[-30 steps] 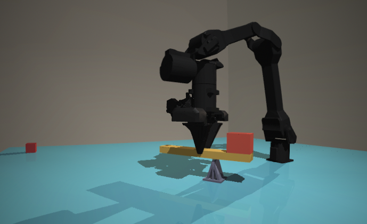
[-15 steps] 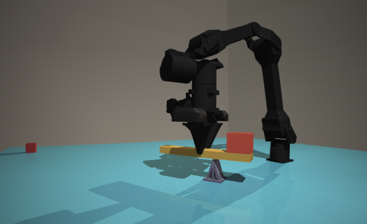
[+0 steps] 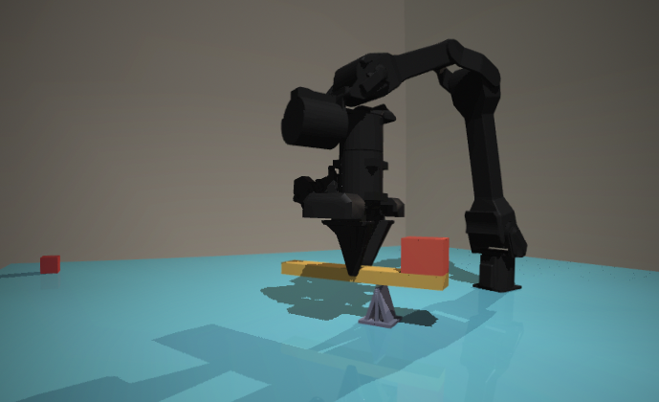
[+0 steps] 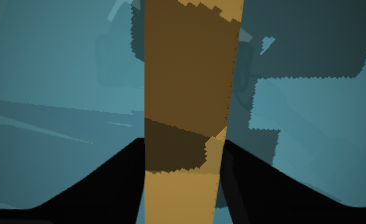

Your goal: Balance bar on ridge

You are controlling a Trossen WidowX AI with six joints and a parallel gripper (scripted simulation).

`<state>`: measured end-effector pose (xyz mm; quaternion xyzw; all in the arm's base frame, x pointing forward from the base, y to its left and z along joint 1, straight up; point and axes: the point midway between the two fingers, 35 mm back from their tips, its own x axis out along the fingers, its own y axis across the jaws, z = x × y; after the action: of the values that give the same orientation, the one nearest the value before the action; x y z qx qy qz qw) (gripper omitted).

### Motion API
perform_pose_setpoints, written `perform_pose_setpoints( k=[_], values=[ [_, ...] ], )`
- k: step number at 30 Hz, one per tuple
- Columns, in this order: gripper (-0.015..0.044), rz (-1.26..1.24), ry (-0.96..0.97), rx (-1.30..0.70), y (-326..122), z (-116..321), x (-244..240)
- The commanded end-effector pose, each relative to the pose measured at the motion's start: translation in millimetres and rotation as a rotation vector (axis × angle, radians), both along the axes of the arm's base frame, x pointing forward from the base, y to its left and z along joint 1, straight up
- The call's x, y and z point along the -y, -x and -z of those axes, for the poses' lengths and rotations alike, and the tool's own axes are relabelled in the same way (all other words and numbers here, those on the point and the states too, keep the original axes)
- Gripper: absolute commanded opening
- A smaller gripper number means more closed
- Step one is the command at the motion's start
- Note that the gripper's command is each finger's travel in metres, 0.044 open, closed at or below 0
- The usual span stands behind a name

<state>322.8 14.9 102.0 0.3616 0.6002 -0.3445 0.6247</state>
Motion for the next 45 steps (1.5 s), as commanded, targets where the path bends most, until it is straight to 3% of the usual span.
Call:
perform_pose_setpoints(
  k=[1, 45],
  values=[
    [0.0158, 0.000, 0.000, -0.001, 0.1, 0.4, 0.0],
    [0.0173, 0.000, 0.000, -0.001, 0.1, 0.4, 0.0]
  ],
)
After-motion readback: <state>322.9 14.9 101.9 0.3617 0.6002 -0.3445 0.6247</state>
